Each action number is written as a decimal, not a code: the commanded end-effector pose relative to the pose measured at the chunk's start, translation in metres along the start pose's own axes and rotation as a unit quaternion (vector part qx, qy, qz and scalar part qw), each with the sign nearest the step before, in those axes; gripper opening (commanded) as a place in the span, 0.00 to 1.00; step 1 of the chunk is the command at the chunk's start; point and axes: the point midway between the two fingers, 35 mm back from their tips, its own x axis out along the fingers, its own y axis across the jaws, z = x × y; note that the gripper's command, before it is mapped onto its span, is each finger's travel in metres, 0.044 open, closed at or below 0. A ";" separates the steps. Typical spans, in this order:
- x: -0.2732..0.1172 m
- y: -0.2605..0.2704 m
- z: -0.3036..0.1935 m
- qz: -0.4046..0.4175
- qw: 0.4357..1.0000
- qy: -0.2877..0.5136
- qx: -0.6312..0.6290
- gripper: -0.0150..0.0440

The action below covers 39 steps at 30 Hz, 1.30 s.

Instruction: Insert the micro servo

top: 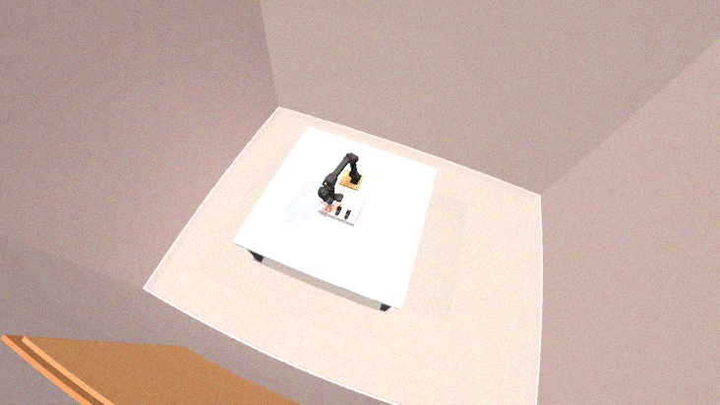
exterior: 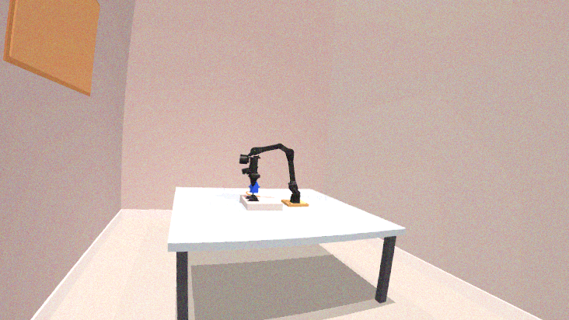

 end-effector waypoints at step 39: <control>0.019 0.003 0.037 0.002 1.000 -0.003 0.001 0.25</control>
